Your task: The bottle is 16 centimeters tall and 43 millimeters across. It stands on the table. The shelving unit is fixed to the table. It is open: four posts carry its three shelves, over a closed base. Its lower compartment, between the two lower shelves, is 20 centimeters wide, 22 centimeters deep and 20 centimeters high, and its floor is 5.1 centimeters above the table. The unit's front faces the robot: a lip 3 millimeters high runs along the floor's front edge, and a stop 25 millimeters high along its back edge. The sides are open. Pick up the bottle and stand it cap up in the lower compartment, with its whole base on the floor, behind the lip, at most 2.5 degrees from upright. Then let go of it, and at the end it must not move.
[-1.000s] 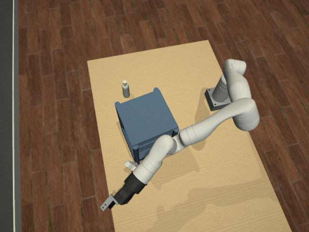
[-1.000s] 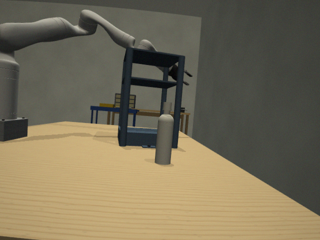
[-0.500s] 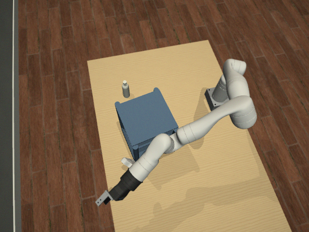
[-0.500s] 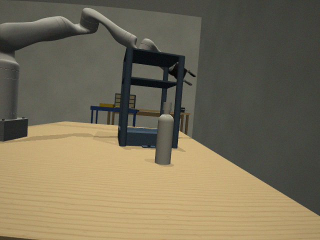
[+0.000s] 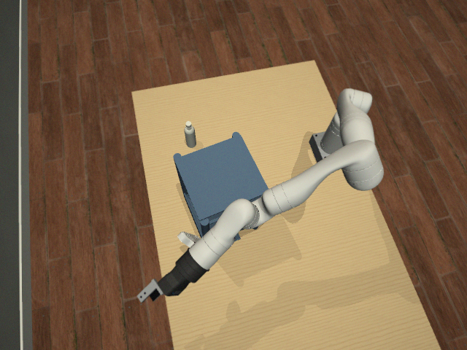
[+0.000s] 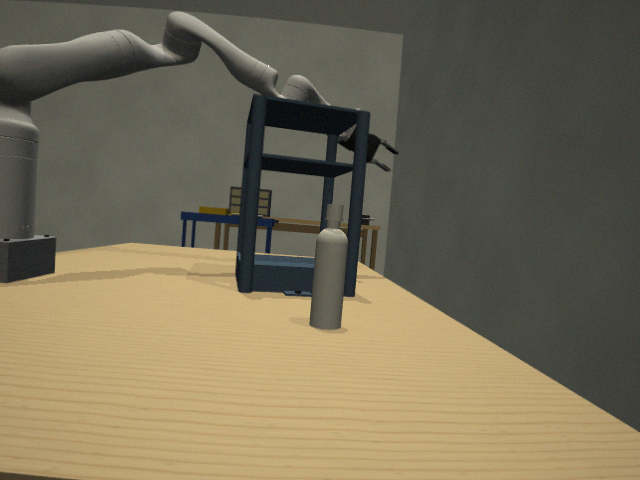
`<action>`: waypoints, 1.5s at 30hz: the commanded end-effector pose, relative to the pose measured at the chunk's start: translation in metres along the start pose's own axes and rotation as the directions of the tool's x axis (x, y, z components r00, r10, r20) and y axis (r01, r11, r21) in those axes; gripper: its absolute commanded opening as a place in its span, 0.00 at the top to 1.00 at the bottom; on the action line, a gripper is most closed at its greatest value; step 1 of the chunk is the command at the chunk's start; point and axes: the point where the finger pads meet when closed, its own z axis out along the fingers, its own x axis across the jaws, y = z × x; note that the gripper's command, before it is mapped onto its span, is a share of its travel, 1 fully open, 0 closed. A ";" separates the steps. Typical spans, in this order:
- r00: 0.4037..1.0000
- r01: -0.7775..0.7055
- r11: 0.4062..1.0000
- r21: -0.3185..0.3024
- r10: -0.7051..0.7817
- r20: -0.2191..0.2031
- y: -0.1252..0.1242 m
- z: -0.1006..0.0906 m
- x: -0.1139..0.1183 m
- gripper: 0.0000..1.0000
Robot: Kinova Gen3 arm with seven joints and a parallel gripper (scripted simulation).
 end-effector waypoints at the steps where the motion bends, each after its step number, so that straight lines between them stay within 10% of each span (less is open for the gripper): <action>1: 1.000 -0.011 1.000 0.003 0.011 0.005 -0.002 -0.001 -0.007 0.00; 45: 0.995 -0.097 0.986 0.133 0.101 -0.023 -0.072 -0.001 -0.011 0.00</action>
